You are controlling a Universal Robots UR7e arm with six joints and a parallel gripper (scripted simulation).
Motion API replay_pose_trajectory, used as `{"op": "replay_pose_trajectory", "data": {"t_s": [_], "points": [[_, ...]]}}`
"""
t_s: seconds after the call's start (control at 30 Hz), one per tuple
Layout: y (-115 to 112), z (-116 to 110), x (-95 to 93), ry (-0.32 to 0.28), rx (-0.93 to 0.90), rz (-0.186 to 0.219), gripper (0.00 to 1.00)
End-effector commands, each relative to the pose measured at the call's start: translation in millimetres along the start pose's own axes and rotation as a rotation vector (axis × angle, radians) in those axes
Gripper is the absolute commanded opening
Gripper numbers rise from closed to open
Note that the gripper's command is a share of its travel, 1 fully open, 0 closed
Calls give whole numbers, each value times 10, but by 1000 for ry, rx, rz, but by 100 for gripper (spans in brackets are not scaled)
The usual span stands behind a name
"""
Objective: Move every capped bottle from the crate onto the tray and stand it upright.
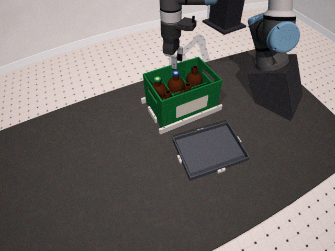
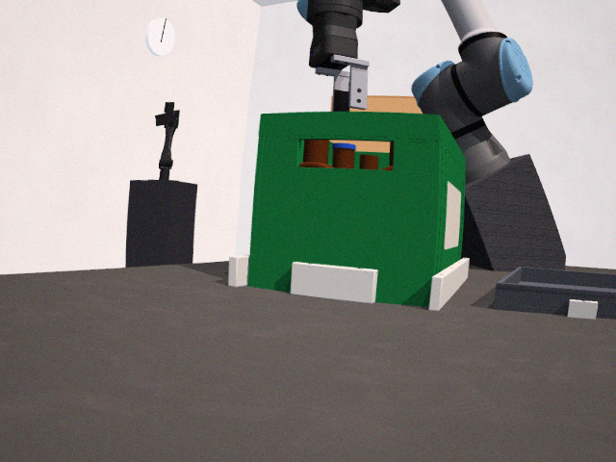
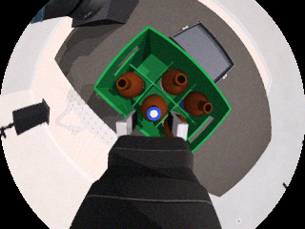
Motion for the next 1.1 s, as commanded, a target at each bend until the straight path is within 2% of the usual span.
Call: {"op": "replay_pose_trajectory", "data": {"t_s": [0.0, 0.8, 1.07], "points": [[11, -2, 8, 0, 45, -5, 100], [20, 2, 13, 1, 83, -8, 100], [9, 10, -137, 1, 81, -7, 100]]}}
Point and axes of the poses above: the point where the finger pads meet when closed, its own x axis back along the fingers, its own y axis across the jaws, z = x × y, the point moved 10 cm from there along x, back along the fingers, and after that the axes turned 13 degrees about -x, right-handed, at the moved point
